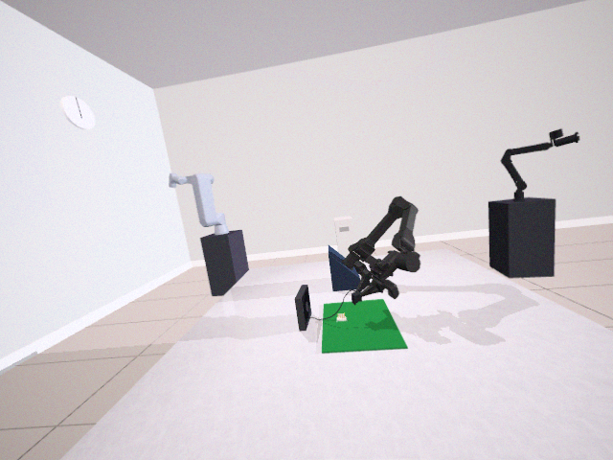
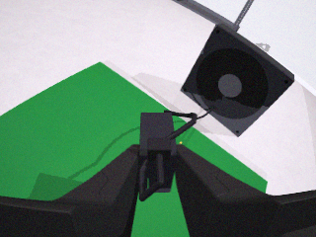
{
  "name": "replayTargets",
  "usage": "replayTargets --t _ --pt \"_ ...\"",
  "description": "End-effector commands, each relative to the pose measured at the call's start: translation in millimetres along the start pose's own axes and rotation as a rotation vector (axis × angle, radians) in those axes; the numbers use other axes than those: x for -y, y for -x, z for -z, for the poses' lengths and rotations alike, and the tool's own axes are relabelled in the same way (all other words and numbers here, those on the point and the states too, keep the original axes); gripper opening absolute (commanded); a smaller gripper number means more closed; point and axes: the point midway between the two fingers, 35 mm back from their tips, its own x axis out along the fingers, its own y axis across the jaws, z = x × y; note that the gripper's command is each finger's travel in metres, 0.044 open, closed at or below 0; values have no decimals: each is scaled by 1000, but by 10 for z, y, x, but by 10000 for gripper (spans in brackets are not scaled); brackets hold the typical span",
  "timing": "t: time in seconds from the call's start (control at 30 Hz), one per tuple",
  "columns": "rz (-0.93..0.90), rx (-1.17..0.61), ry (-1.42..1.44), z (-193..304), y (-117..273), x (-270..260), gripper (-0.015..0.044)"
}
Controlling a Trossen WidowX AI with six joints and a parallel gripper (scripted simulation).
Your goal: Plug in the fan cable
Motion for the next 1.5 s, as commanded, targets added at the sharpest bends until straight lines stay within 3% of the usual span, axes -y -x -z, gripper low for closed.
replayTargets --t 0.0,0.8,1.23,1.47 --pt "-17 66 -32 -7 33 7 0" --pt "-192 354 -224 -15 313 -23 0" --pt "-206 222 -212 -110 309 -13 0" --pt "-196 242 -217 -129 312 19 0"
